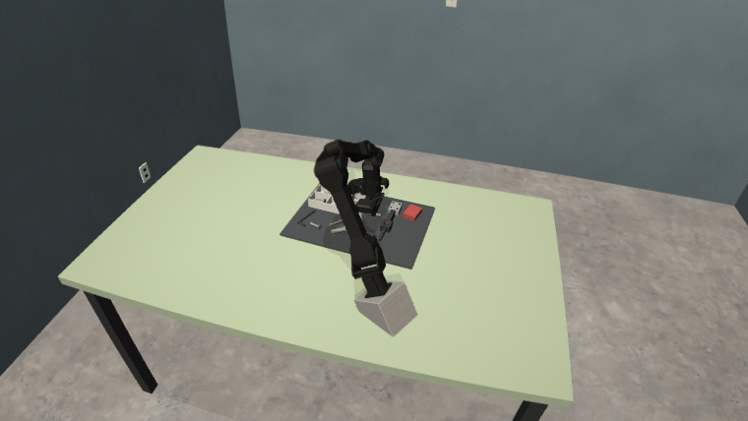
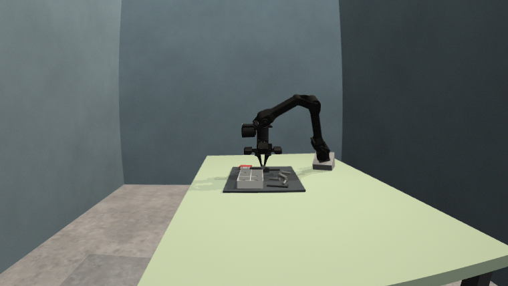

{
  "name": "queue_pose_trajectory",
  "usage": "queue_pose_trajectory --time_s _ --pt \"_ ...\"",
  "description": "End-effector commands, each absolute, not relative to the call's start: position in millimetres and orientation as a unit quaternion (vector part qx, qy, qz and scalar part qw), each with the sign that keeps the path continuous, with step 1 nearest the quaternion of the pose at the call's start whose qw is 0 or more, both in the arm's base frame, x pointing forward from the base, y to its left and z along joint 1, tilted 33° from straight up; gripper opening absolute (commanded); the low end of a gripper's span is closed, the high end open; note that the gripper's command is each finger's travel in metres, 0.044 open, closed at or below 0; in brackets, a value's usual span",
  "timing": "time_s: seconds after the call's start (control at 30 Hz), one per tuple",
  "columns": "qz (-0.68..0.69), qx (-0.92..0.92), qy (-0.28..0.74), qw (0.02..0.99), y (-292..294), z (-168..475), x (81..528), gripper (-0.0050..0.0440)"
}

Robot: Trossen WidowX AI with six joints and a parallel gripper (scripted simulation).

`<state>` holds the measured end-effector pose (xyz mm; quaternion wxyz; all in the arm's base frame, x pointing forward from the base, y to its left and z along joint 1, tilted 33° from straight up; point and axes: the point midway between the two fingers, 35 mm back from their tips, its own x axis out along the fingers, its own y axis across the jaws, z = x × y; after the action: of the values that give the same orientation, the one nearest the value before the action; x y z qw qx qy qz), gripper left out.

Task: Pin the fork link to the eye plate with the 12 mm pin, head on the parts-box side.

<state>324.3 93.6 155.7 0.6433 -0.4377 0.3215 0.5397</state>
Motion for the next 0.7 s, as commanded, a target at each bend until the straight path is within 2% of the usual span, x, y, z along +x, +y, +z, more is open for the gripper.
queue_pose_trajectory --time_s 0.0,0.67 --pt "0.531 -0.445 0.313 0.650 93.8 164.5 329.7 -0.0050" --pt "0.536 -0.440 0.322 0.645 100.9 145.3 328.8 -0.0050"
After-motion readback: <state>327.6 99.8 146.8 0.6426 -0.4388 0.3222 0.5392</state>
